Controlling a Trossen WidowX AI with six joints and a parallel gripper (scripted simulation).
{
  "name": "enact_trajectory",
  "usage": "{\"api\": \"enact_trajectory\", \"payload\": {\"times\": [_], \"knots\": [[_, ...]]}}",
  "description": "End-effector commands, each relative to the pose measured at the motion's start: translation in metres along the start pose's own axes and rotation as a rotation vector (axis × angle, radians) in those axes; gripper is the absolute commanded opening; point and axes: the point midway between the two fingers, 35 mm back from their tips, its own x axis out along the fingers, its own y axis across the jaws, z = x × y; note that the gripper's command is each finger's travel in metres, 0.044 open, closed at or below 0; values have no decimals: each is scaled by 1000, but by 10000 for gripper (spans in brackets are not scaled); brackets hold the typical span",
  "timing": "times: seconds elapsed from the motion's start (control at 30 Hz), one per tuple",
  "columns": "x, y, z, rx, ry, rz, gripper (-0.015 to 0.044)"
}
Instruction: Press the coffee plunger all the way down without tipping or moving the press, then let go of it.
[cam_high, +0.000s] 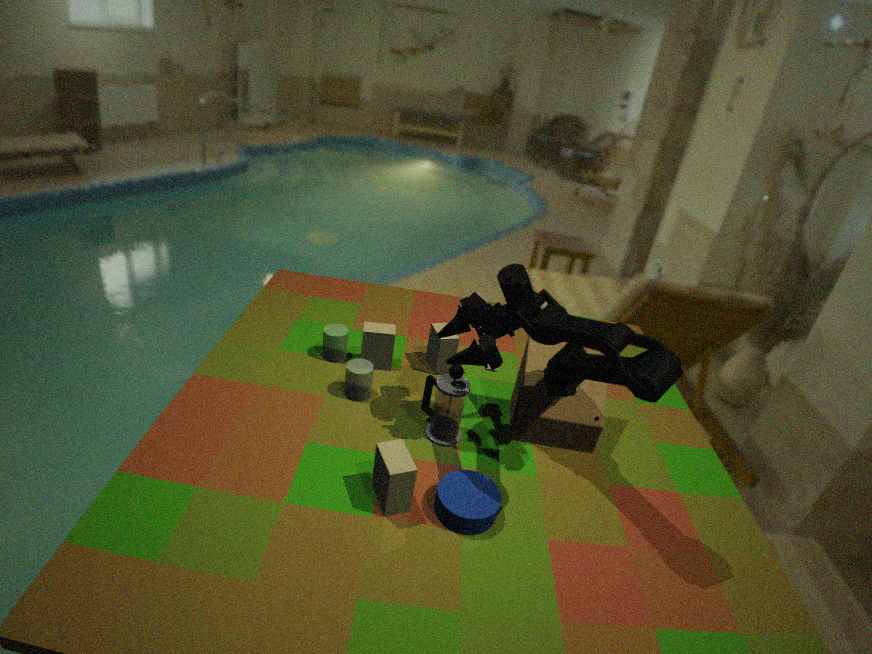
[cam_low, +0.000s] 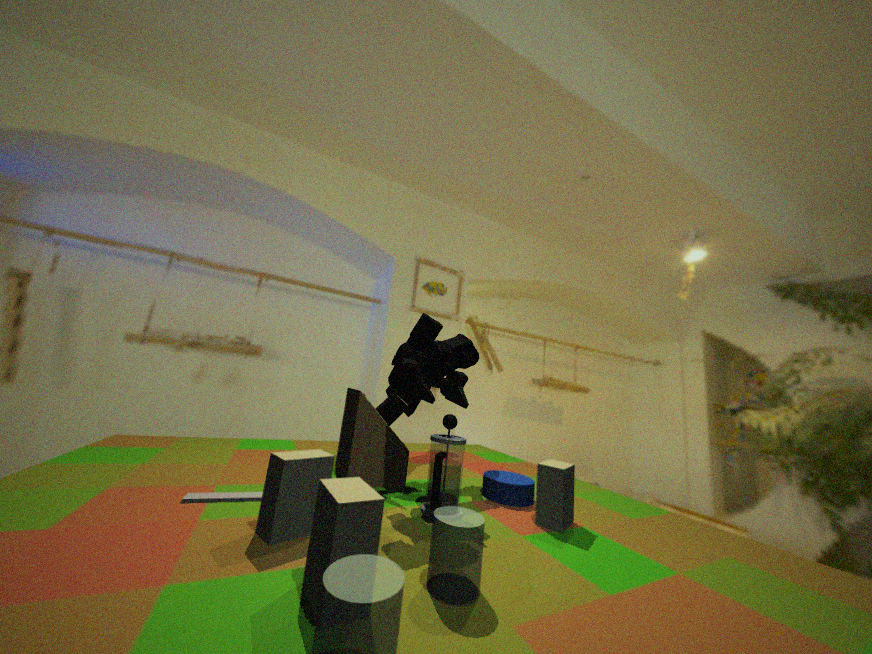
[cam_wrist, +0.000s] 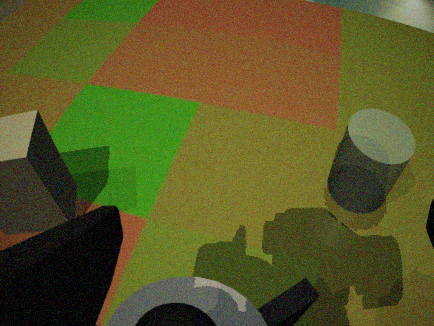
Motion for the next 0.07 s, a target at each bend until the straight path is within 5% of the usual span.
{"api": "enact_trajectory", "payload": {"times": [0.0, 0.03], "knots": [[-22, 8, 12, 7, 8, 25, 440], [-27, 11, 15, 13, 3, 31, 440]]}}
